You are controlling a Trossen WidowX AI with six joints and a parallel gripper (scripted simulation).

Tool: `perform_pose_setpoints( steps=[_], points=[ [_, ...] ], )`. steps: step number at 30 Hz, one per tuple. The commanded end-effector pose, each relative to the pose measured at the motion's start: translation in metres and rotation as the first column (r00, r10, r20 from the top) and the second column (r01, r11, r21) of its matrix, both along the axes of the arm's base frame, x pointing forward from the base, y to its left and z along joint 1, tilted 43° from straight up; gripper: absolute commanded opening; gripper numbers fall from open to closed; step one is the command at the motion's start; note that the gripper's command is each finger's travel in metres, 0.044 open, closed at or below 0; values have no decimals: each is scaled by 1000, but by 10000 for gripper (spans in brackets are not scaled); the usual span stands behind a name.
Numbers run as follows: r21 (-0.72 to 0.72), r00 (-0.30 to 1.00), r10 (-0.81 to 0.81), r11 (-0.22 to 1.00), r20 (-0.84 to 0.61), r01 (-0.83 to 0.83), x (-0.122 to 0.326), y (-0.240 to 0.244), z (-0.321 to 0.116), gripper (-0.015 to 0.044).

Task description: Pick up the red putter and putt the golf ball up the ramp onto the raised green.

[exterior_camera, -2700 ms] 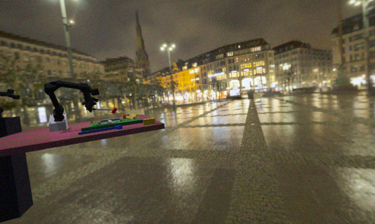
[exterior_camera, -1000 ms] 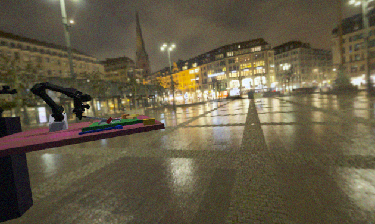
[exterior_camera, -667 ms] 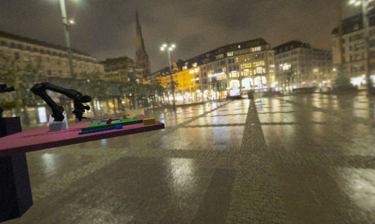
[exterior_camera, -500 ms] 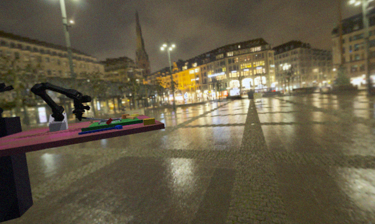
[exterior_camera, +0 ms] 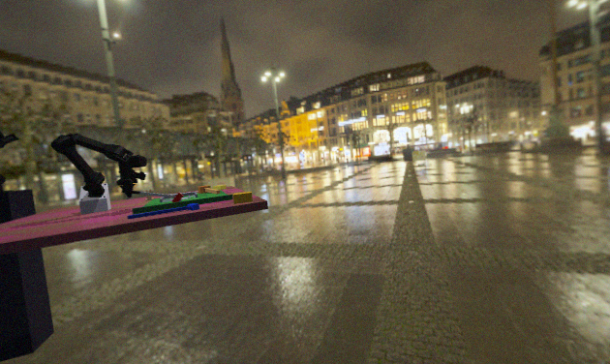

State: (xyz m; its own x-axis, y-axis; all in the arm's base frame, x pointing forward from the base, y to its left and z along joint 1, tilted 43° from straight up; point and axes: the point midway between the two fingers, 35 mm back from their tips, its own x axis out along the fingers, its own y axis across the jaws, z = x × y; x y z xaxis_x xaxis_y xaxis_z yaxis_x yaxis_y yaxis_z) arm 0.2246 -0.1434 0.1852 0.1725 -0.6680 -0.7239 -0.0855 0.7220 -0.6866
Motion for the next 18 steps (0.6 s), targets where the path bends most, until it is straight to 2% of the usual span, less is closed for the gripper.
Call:
perform_pose_setpoints(
  steps=[1, 8, 18],
  points=[
    [1, 1000, 5, 1000, 9, -5, 2, -2, 4, 0],
    [7, 1000, 2, 1000, -2, -2, 2, 6, -6, 0],
    [15, 1000, 3, 1000, 0, -3, -8, 93, -88, 0]
  ],
)
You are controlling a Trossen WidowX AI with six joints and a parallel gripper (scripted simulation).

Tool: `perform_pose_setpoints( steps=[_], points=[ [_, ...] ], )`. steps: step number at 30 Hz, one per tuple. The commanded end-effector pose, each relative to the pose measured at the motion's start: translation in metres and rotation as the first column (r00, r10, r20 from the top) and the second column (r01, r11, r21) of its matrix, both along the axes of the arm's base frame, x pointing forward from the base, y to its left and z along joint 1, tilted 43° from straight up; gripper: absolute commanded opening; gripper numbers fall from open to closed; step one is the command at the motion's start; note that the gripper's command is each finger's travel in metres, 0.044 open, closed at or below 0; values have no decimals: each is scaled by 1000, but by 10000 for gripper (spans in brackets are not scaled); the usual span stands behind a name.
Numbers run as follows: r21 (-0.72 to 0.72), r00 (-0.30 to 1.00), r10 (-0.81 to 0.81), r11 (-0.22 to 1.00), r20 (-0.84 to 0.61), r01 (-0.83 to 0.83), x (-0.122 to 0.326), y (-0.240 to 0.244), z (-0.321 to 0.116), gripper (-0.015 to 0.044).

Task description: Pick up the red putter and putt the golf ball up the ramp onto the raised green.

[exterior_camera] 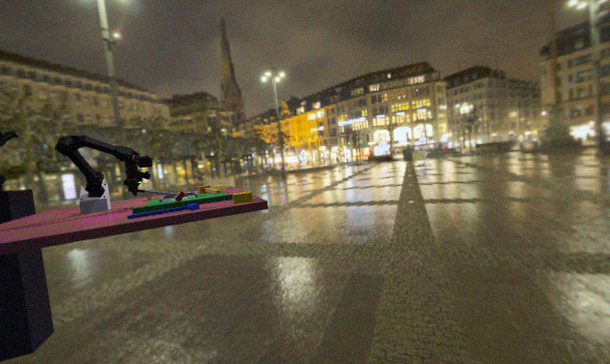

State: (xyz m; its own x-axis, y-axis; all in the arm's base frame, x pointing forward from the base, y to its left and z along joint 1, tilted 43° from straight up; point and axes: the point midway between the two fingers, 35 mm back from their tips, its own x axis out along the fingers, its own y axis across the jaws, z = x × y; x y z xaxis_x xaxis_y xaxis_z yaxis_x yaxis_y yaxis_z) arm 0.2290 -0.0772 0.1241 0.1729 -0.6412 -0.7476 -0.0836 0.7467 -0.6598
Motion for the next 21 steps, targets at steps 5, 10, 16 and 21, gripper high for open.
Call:
perform_pose_setpoints(
  steps=[5, 10, 16, 21],
  points=[
    [-27, 1000, 6, 1000, 1, -6, -15, 32, -31, 0],
    [-24, 1000, 6, 1000, 0, -6, -16, 40, -24, 0],
    [-21, 1000, 6, 1000, -1, -6, -20, 59, -4, 0],
    [-25, 1000, 6, 1000, -1, -6, -25, 71, 11, 0]
  ],
)
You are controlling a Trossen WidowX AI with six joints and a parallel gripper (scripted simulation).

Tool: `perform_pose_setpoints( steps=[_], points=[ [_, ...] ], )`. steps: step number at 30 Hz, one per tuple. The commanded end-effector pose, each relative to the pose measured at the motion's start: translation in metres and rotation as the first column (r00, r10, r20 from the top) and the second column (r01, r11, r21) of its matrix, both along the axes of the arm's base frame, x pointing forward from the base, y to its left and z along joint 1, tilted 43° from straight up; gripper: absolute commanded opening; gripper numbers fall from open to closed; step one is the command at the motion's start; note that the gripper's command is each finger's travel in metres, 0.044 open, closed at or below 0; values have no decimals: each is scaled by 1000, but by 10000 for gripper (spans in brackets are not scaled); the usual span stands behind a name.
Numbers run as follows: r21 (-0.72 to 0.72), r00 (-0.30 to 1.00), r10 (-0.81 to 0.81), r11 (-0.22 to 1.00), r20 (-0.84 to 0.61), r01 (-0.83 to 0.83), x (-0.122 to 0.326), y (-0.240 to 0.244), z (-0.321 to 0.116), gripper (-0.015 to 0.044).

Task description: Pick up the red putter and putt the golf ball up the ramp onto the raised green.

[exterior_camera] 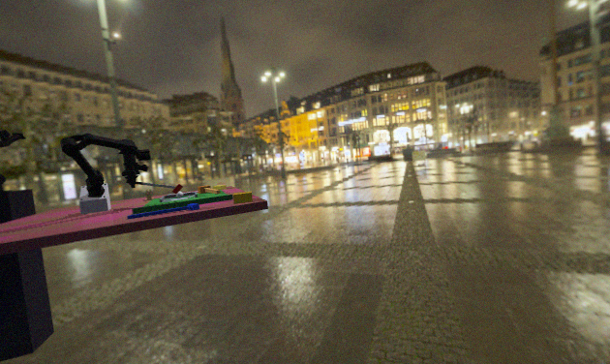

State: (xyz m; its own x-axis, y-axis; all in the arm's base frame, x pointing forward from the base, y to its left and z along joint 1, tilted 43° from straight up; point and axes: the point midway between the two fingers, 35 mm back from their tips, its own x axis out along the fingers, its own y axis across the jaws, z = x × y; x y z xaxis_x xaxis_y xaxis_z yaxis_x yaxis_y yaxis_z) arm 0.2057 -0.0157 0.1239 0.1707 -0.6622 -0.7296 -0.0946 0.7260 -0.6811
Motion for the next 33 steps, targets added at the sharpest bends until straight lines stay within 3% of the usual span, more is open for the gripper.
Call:
perform_pose_setpoints(
  steps=[1, 33],
  points=[
    [5, 1000, -1, 1000, 8, 1, -2, 10, 12, 0],
    [0, 1000, 2, 1000, 2, -2, -1, 4, 5, 0]
  ],
)
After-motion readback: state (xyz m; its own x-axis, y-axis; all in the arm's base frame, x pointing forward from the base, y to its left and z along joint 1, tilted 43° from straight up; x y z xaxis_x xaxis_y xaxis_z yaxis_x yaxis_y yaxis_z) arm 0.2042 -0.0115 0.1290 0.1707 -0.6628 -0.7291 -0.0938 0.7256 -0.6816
